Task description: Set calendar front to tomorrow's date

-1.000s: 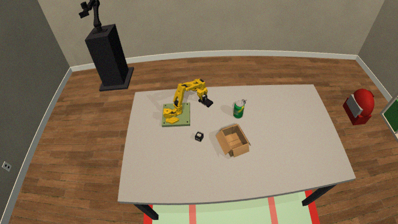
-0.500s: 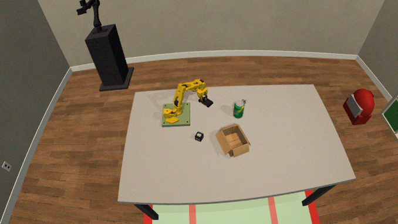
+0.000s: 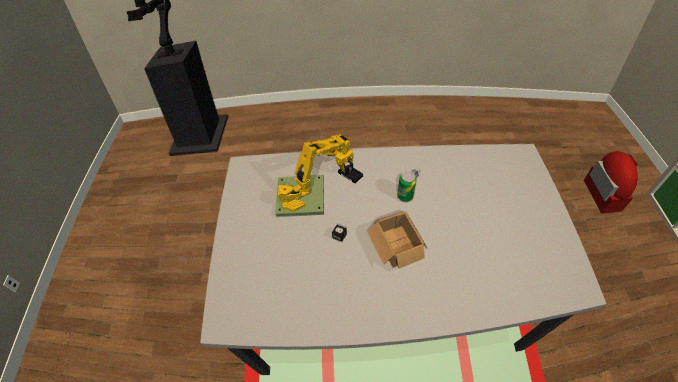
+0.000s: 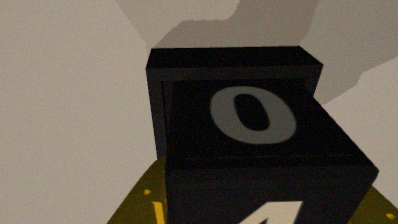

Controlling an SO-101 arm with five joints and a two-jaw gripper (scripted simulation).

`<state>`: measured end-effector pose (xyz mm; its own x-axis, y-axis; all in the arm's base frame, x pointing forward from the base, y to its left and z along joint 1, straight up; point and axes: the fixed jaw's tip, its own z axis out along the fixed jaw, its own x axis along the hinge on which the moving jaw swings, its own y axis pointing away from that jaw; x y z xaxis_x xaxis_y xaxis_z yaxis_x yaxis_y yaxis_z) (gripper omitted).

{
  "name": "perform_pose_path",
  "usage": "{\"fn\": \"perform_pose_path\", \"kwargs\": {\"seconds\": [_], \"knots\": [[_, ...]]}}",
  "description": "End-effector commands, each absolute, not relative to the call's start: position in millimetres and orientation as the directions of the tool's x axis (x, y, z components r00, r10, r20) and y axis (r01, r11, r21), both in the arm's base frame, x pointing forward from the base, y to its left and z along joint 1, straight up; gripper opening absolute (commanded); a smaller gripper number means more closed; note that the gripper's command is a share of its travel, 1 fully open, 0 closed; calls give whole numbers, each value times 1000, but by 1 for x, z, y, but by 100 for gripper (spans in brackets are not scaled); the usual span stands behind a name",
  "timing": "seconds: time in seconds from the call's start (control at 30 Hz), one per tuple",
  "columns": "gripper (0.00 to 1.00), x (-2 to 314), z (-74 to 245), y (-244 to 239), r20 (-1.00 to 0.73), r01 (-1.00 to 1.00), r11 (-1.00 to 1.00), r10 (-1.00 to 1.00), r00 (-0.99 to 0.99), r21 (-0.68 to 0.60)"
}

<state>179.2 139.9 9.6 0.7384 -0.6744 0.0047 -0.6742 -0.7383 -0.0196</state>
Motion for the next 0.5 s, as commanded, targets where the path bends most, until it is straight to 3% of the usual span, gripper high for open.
{"fn": "perform_pose_path", "kwargs": {"seconds": [0.0, 0.47], "knots": [[24, 177, 4, 136, -1, -675, -738, -675, 738, 5], [30, 177, 4, 136, -1, -675, -738, -675, 738, 5]]}}
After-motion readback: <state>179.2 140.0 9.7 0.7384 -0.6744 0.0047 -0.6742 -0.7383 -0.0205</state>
